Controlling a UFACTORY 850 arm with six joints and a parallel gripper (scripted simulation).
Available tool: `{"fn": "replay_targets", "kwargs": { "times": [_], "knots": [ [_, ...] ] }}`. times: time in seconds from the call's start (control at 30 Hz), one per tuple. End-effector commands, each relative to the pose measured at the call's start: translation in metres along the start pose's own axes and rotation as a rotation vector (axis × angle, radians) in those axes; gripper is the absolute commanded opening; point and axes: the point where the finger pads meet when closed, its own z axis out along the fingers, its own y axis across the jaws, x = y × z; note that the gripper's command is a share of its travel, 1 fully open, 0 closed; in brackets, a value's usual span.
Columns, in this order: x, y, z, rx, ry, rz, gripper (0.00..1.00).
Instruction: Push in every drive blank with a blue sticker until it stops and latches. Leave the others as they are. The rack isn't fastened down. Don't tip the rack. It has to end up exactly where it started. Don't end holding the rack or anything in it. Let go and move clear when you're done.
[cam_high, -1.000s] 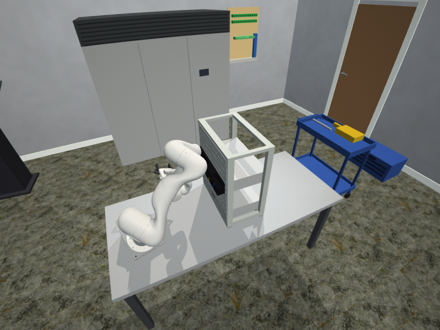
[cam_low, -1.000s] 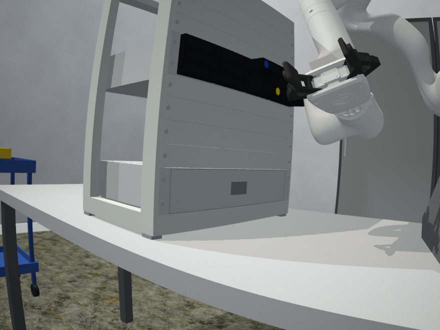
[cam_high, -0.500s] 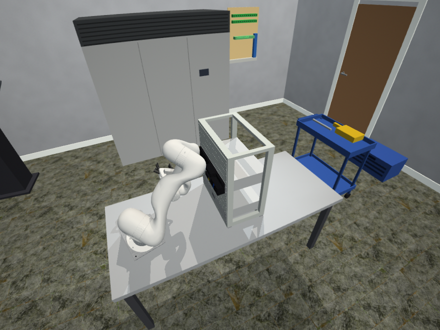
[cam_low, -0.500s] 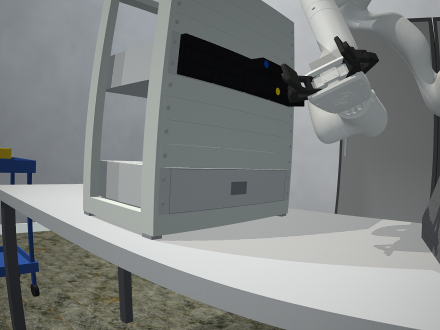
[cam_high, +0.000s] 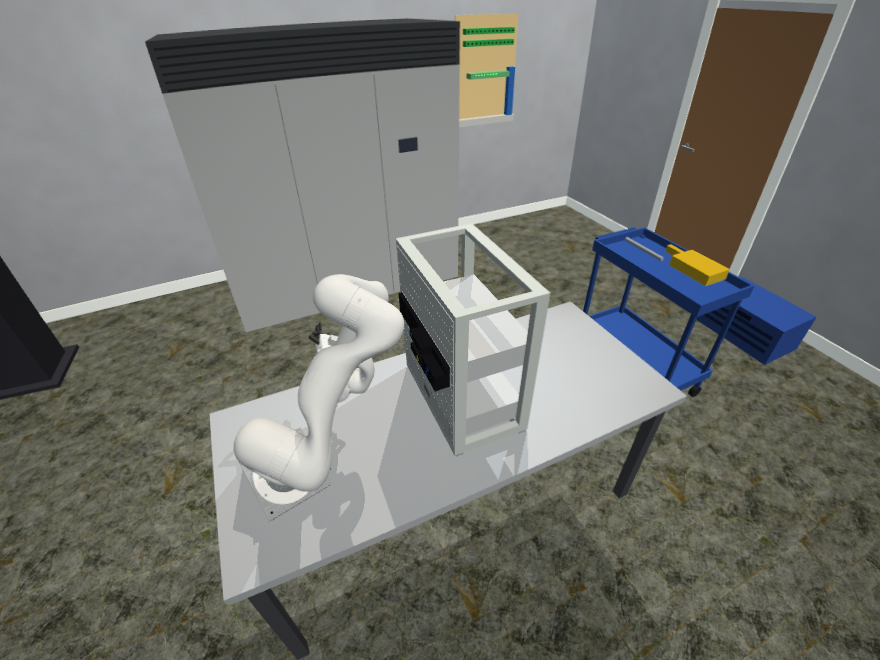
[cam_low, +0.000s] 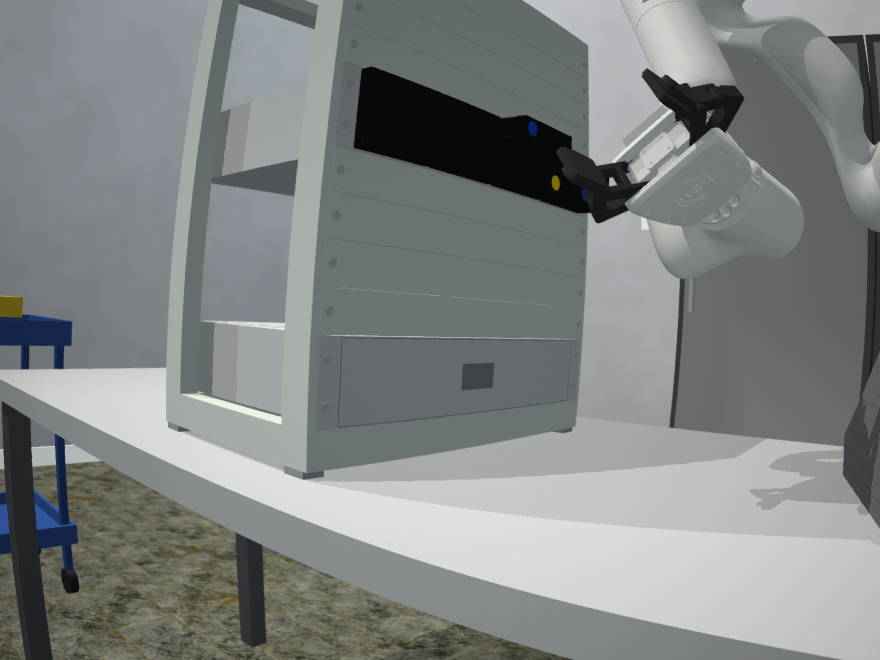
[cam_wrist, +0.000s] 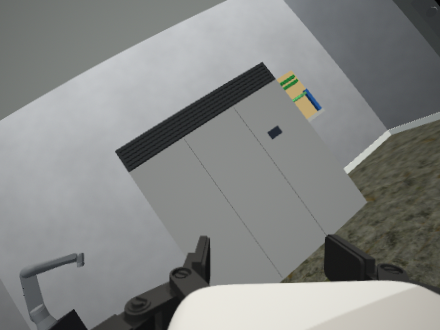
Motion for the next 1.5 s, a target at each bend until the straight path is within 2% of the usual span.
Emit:
{"fn": "replay_targets", "kwargs": {
  "times": [0.0,0.3,0.33,0.4,0.47,0.63,0.67,0.8,0.83,0.97,1.03,1.2,1.23,1.47],
  "knots": [
    [0.003,0.004,-0.002,-0.065,0.014,0.063,1.00],
    [0.009,0.021,-0.021,-0.263,0.093,0.254,1.00],
    [0.009,0.021,-0.021,-0.263,0.093,0.254,1.00],
    [0.011,0.025,-0.028,-0.310,0.120,0.298,1.00],
    [0.011,0.025,-0.028,-0.310,0.120,0.298,1.00],
    [0.017,0.035,-0.050,-0.426,0.206,0.403,1.00],
    [0.017,0.035,-0.050,-0.426,0.206,0.403,1.00],
    [0.024,0.042,-0.072,-0.512,0.293,0.480,1.00],
    [0.024,0.042,-0.072,-0.512,0.293,0.480,1.00],
    [0.031,0.047,-0.099,-0.589,0.394,0.549,1.00],
    [0.031,0.047,-0.099,-0.589,0.394,0.549,1.00],
    [0.042,0.052,-0.135,-0.666,0.534,0.619,1.00],
    [0.042,0.052,-0.135,-0.666,0.534,0.619,1.00],
    [0.059,0.052,-0.188,-0.733,0.740,0.688,1.00]
  ]
}}
